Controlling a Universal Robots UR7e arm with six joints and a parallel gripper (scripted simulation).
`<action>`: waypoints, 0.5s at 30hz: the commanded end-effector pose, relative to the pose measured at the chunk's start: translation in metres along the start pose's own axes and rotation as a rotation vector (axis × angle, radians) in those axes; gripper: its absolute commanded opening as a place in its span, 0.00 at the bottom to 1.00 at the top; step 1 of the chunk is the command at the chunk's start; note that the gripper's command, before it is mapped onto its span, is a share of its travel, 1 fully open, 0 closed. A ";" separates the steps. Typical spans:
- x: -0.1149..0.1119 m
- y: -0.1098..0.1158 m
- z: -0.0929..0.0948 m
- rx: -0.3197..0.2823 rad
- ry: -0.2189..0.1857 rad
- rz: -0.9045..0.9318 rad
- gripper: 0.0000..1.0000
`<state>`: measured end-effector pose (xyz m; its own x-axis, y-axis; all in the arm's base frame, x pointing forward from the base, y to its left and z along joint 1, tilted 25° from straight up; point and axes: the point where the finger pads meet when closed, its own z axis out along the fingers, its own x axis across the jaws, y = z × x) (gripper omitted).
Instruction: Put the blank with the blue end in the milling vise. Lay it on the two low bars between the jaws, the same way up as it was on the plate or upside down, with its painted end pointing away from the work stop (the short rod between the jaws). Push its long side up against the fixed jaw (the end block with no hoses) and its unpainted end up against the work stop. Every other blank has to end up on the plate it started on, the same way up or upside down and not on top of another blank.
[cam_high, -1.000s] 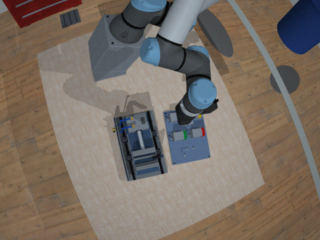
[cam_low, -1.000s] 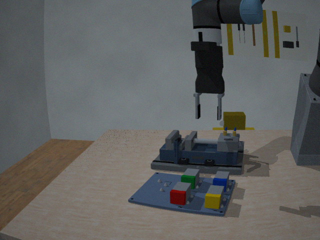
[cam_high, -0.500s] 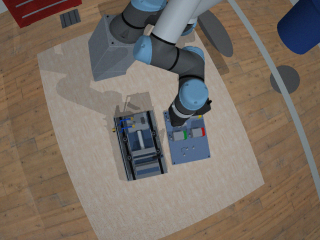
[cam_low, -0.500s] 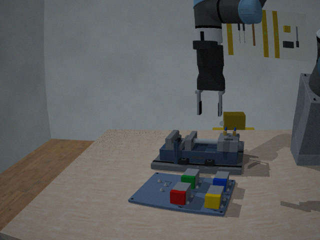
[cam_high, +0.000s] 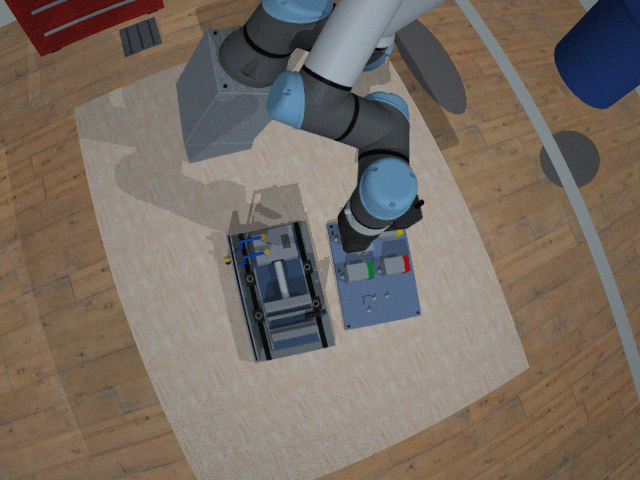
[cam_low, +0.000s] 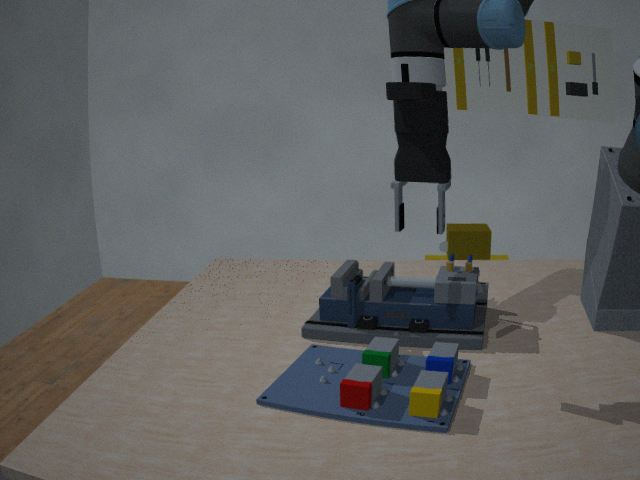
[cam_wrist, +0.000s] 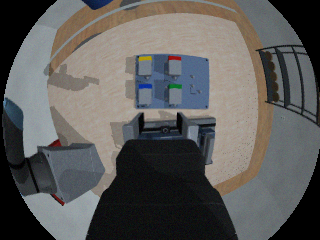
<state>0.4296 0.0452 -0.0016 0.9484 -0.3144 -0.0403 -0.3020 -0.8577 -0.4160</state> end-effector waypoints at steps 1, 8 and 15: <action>-0.001 -0.002 0.000 0.000 0.000 0.000 1.00; -0.003 -0.005 0.002 0.001 -0.002 0.000 1.00; -0.003 -0.005 0.002 0.001 -0.002 0.000 1.00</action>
<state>0.4299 0.0489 -0.0009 0.9485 -0.3141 -0.0409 -0.3020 -0.8577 -0.4161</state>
